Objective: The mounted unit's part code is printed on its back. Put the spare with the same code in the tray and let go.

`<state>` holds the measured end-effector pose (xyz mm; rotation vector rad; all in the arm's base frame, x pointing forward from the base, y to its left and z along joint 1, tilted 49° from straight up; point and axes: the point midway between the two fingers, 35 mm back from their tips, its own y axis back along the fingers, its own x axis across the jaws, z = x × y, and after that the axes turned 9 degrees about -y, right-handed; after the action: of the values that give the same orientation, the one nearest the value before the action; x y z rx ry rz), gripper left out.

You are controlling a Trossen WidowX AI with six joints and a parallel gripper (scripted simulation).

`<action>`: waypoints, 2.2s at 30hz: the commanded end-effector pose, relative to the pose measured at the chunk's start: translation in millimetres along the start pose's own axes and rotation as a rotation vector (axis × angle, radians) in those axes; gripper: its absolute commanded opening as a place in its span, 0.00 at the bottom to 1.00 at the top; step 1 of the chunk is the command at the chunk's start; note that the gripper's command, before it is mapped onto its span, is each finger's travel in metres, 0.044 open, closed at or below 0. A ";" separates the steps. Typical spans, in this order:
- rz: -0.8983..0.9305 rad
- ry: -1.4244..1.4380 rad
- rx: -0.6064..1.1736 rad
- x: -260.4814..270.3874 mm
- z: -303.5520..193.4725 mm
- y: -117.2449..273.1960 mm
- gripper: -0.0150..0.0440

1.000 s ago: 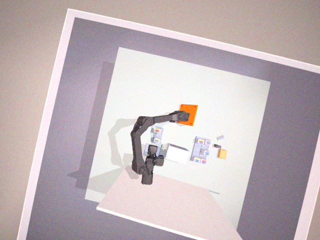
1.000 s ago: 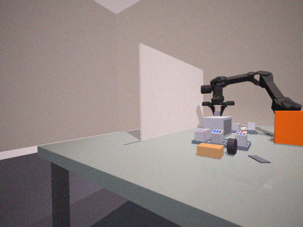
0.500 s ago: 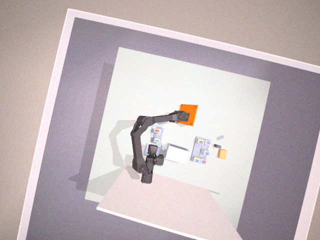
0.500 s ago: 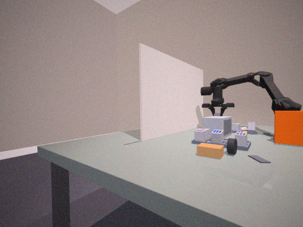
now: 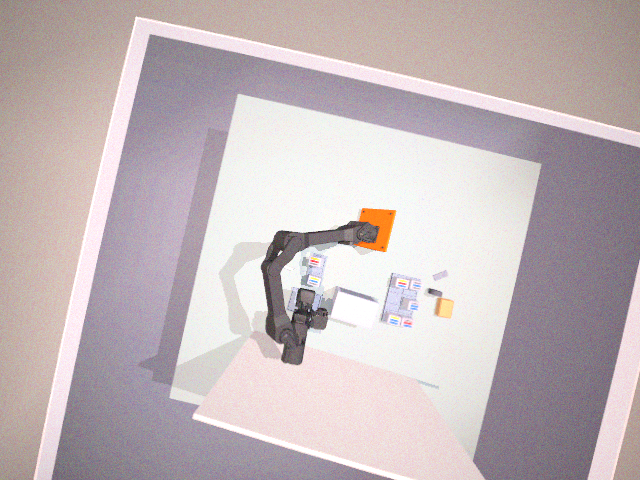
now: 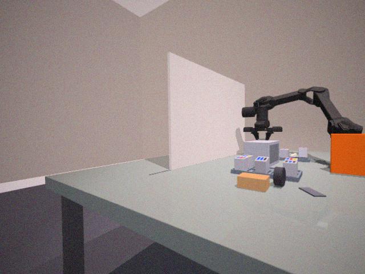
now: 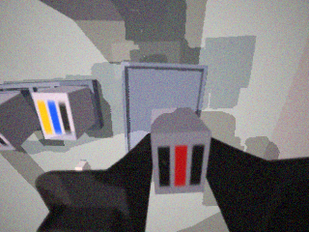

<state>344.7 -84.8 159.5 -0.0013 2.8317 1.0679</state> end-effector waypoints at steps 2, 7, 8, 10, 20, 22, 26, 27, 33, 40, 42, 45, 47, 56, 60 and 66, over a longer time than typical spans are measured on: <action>0.000 0.009 0.006 1.0 0.1 -4.7 0.25; 0.000 0.008 0.006 1.2 -0.1 -8.5 0.25; 0.000 0.008 0.006 1.3 -0.1 -9.3 0.25; 0.000 0.008 0.006 1.4 -0.2 -10.8 0.25; 0.000 0.007 0.007 2.0 -0.7 -18.5 0.25; 0.000 0.007 0.007 2.1 -0.8 -20.0 0.25; 0.000 0.007 0.007 2.4 -1.1 -23.1 0.25; 0.000 0.007 0.008 2.5 -1.1 -23.8 0.25; 0.000 0.007 0.008 3.1 -1.5 -28.4 0.25; 0.000 0.006 0.009 3.8 -2.0 -33.7 0.25; 0.000 0.006 0.010 4.0 -2.2 -35.2 0.25; 0.000 0.006 0.010 4.4 -2.4 -37.5 0.25; 0.000 0.006 0.010 4.6 -2.6 -39.0 0.25; 0.000 -0.003 0.005 3.8 -3.2 -40.4 0.39; 0.000 -0.003 0.005 3.8 -3.2 -40.4 0.57; 0.000 -0.003 0.005 3.8 -3.2 -40.4 0.83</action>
<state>341.9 -117.8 134.4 0.0024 2.8321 1.0598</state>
